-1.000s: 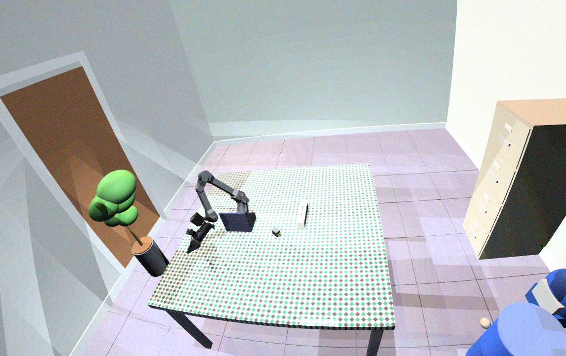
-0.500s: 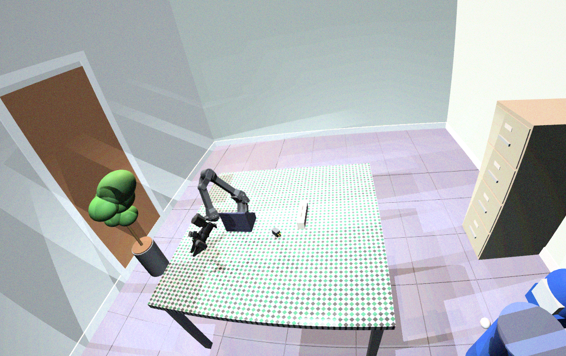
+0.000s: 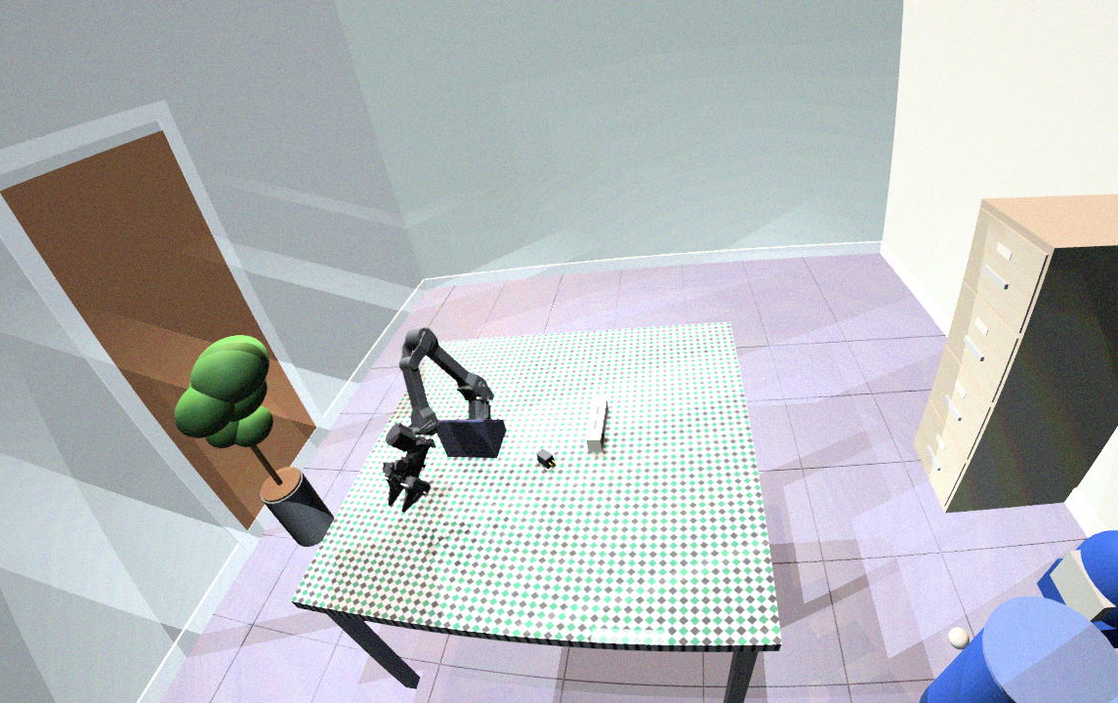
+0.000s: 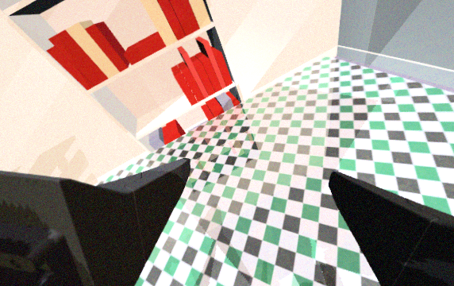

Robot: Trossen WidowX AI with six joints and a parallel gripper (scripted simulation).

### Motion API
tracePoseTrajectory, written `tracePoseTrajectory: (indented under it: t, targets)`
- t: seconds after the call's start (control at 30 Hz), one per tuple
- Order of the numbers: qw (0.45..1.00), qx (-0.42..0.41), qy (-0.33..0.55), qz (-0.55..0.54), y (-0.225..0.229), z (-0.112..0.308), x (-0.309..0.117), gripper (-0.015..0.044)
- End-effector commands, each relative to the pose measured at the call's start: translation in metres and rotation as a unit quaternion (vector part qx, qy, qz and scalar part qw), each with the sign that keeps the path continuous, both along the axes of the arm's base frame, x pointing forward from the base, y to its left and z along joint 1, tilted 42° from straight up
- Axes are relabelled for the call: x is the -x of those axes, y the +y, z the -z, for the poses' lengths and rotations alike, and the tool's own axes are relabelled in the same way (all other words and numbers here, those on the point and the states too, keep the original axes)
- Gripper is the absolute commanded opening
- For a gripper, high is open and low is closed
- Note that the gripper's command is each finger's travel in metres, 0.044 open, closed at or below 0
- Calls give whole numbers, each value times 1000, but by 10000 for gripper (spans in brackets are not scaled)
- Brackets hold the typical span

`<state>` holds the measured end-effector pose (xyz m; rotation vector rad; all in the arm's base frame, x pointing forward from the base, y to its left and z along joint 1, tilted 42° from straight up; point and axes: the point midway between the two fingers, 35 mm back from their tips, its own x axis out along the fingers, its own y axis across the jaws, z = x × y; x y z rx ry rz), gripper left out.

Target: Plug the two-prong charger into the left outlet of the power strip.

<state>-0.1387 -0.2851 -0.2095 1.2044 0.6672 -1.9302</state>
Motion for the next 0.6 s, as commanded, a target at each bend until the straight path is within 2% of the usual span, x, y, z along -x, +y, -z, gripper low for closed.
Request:
tracePoseTrajectory:
  t: [0.0,0.57]
  targets:
    - [999,-8,-13,-37,-9,-1,-19,440]
    - [982,-63,-51,-172,-13,-2,-93,440]
